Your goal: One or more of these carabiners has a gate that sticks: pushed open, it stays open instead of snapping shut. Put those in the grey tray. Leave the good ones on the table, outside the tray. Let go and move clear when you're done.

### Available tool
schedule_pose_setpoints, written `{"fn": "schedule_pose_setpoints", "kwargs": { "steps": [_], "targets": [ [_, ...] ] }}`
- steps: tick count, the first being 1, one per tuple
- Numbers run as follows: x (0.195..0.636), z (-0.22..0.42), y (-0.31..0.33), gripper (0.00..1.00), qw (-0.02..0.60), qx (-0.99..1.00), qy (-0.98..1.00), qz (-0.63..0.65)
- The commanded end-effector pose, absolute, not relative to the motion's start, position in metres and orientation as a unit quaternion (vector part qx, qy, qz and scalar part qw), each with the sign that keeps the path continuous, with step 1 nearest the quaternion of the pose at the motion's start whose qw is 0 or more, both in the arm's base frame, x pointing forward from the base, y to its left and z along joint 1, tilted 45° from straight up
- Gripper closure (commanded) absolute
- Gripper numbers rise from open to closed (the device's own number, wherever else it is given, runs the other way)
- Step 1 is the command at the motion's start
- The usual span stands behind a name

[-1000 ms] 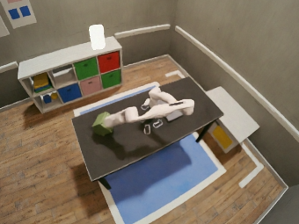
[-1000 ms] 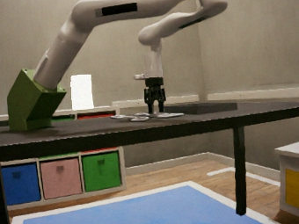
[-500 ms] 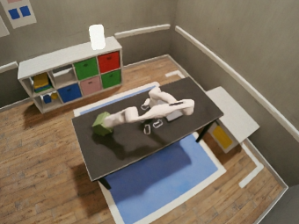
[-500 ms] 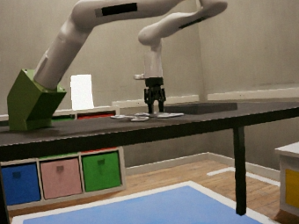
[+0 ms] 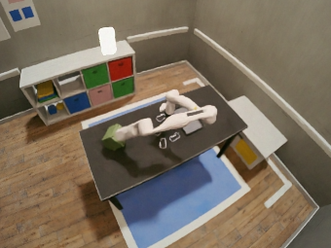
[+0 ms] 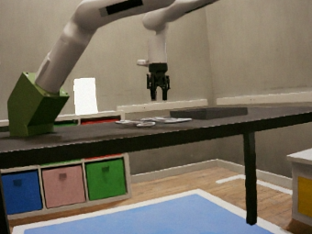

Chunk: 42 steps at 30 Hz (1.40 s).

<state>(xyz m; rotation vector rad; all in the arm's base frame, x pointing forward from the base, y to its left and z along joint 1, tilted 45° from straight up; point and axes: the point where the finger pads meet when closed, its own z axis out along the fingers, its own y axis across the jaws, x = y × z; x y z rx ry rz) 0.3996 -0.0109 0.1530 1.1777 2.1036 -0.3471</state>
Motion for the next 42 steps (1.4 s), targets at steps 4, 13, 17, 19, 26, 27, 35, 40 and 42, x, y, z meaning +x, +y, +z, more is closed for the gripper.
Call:
{"fn": "schedule_pose_setpoints", "kwargs": {
  "steps": [4,13,17,19,26,27,35,40,42],
  "targets": [
    [0.402,0.169,-0.006,0.00,0.358,0.449,0.808,-0.133],
    [0.401,0.163,-0.007,0.00,0.354,0.452,0.808,-0.131],
    [0.401,0.163,-0.007,0.00,0.354,0.452,0.808,-0.131],
    [0.401,0.163,-0.007,0.00,0.354,0.452,0.808,-0.131],
    [0.377,0.200,0.019,0.00,0.355,0.452,0.808,-0.130],
    [0.377,0.200,0.019,0.00,0.355,0.452,0.808,-0.130],
    [0.377,0.200,0.019,0.00,0.355,0.452,0.808,-0.130],
    [0.377,0.200,0.019,0.00,0.355,0.452,0.808,-0.130],
    [0.353,0.231,0.044,0.00,0.353,0.455,0.808,-0.128]
  ]
}}
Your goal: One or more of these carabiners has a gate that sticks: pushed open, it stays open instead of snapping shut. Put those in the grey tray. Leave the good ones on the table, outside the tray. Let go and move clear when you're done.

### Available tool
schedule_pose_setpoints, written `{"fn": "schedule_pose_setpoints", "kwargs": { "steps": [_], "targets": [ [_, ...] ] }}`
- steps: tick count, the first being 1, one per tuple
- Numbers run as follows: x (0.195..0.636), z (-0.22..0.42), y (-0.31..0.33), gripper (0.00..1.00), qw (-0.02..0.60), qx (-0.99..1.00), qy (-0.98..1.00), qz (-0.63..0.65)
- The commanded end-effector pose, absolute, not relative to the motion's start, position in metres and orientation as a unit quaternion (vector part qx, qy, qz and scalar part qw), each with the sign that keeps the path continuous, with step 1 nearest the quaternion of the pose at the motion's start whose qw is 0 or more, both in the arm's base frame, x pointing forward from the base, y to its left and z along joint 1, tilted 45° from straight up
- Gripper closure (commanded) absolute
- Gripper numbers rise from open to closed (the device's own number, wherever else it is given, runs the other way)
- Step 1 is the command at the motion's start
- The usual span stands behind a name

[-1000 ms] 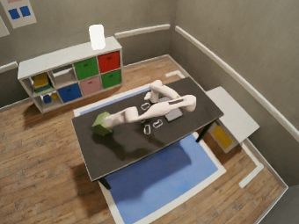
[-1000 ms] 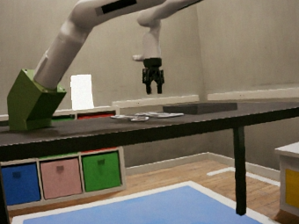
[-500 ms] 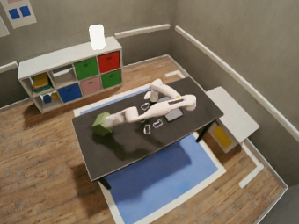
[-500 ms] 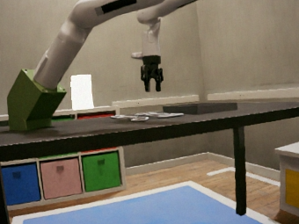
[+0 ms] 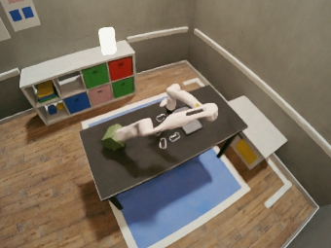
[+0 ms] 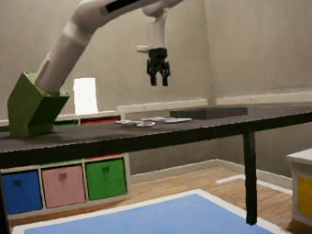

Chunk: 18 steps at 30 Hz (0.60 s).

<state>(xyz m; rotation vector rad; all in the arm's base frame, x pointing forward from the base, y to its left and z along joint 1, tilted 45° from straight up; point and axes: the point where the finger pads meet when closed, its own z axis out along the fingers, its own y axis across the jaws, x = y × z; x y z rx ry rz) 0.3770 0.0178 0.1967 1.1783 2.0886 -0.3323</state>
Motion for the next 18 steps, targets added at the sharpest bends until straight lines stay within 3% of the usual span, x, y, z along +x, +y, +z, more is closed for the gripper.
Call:
{"fn": "schedule_pose_setpoints", "kwargs": {
  "steps": [1,16,18],
  "targets": [
    [0.353,0.231,0.044,0.00,0.353,0.455,0.808,-0.128],
    [0.353,0.231,0.044,0.00,0.353,0.455,0.808,-0.128],
    [0.330,0.264,0.068,0.00,0.351,0.458,0.807,-0.125]
  ]
}}
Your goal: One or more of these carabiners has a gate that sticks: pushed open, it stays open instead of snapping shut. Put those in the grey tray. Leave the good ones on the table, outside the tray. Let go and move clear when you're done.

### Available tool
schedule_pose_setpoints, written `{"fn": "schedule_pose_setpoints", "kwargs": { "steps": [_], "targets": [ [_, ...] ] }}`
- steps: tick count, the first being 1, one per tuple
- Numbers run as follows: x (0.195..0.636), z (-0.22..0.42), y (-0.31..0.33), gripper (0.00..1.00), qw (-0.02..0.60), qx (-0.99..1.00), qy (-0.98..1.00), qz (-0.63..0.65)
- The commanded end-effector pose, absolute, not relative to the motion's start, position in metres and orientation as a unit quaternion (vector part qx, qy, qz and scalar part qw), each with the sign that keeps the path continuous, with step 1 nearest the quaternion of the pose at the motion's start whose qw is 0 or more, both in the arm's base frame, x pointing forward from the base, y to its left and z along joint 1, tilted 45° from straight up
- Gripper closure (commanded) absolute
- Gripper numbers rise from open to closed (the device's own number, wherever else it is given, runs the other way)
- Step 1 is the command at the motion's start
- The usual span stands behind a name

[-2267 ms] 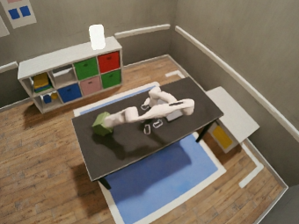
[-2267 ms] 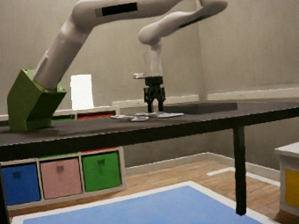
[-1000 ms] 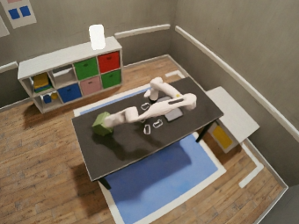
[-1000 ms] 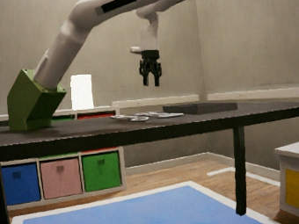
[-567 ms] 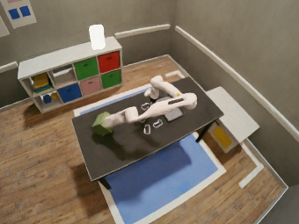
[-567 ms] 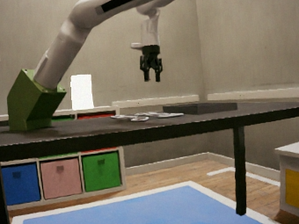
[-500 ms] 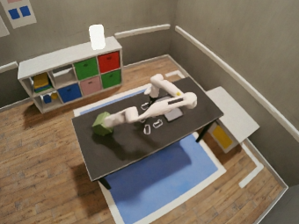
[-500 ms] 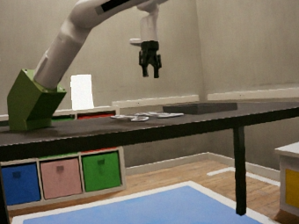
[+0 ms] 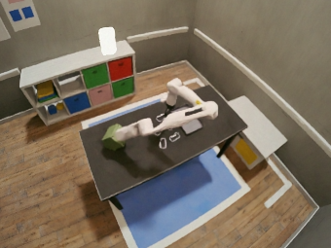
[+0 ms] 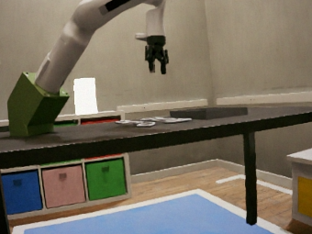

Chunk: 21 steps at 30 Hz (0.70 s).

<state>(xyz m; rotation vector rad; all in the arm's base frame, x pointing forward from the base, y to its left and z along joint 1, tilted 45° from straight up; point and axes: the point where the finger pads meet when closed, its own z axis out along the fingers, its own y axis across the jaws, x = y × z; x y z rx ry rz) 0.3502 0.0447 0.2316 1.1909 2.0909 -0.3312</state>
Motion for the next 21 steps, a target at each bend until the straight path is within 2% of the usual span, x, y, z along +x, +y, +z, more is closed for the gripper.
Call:
{"fn": "schedule_pose_setpoints", "kwargs": {
  "steps": [1,15,16,21],
  "targets": [
    [0.330,0.264,0.068,0.00,0.351,0.458,0.807,-0.125],
    [0.330,0.264,0.068,0.00,0.351,0.458,0.807,-0.125],
    [0.308,0.297,0.093,0.00,0.350,0.461,0.806,-0.122],
    [0.308,0.297,0.093,0.00,0.350,0.461,0.806,-0.122]
  ]
}}
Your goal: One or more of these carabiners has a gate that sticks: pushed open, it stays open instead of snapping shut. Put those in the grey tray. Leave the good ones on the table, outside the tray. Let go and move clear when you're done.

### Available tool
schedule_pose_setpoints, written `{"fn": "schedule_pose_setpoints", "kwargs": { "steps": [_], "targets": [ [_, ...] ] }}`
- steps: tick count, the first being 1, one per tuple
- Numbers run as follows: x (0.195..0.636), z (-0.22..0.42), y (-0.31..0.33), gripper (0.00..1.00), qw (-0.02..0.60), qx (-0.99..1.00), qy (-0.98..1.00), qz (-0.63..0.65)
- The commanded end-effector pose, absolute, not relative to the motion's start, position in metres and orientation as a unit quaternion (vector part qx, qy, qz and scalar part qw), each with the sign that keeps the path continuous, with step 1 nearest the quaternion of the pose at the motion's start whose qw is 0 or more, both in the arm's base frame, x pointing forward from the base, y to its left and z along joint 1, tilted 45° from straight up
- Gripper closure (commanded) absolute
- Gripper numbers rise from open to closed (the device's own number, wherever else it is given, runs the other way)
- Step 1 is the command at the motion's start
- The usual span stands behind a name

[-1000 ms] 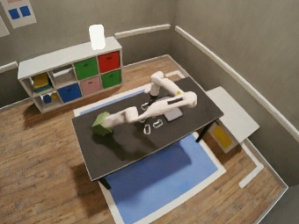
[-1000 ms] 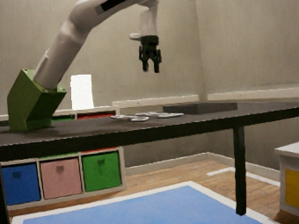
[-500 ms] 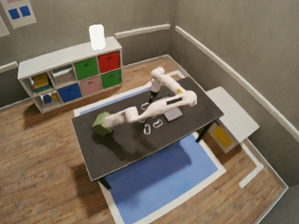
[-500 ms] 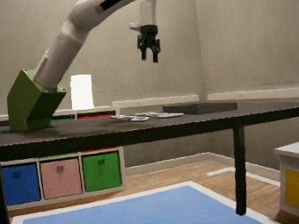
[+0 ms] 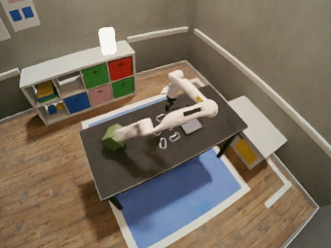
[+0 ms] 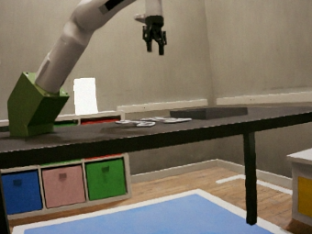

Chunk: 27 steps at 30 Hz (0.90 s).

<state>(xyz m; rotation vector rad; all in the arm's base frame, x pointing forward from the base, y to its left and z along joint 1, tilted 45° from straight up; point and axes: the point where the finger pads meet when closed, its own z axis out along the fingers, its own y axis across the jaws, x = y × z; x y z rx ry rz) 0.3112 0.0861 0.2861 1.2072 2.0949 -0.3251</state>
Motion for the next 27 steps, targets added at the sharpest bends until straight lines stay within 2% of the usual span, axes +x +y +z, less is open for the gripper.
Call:
{"fn": "schedule_pose_setpoints", "kwargs": {
  "steps": [1,11,12,16,27],
  "targets": [
    [0.3077,0.2974,0.0930,0.00,0.350,0.461,0.806,-0.122],
    [0.3077,0.2974,0.0930,0.00,0.350,0.461,0.806,-0.122],
    [0.3101,0.2952,0.0924,0.00,0.331,0.348,0.860,-0.170],
    [0.3101,0.2952,0.0924,0.00,0.326,0.318,0.872,-0.182],
    [0.3101,0.2952,0.0924,0.00,0.326,0.318,0.872,-0.182]
  ]
}}
